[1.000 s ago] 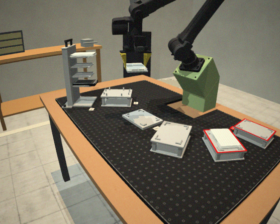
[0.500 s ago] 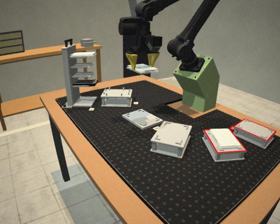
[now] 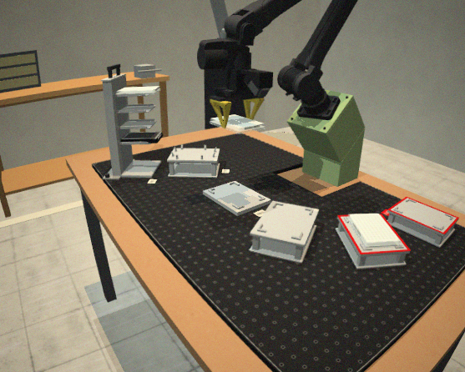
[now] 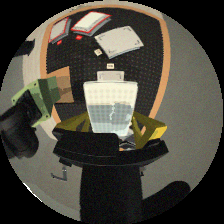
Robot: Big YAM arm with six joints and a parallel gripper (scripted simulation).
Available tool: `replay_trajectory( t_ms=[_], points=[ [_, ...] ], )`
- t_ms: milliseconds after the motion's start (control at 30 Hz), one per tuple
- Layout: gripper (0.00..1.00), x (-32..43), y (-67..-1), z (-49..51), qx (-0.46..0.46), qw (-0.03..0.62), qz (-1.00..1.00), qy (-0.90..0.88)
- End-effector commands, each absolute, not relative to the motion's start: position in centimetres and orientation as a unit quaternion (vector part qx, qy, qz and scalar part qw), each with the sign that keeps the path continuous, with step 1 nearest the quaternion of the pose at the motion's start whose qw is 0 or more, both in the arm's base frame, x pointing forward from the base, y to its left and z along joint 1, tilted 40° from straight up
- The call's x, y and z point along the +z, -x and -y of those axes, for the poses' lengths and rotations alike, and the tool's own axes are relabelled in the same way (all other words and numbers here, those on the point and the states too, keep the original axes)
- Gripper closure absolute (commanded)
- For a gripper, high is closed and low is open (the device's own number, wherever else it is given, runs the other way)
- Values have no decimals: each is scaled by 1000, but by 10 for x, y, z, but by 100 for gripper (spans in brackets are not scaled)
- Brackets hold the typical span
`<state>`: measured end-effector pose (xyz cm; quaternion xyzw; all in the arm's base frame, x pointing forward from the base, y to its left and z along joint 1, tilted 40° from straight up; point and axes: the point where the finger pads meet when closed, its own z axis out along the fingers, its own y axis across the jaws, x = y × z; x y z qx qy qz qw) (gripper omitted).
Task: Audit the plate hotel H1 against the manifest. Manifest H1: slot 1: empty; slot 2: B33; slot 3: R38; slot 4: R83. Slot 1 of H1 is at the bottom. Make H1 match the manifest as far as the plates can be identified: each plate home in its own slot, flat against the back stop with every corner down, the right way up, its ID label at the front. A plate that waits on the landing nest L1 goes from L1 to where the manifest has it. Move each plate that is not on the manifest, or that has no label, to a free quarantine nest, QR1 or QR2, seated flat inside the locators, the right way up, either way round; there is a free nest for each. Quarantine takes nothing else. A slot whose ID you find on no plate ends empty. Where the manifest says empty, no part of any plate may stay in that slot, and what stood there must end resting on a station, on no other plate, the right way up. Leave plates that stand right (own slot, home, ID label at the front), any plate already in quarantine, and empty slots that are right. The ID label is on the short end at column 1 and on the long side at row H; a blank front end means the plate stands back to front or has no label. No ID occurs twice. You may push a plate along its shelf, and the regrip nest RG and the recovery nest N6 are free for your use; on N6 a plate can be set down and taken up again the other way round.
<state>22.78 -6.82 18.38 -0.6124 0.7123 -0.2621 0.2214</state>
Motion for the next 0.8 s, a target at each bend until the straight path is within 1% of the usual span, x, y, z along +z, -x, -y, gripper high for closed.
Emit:
replay_trajectory(
  t_ms=[0, 767],
  points=[
    [14, 181, -234, 67, -263, 226, -710, 612],
    [14, 138, -268, 70, -262, 226, -711, 612]
  ],
)
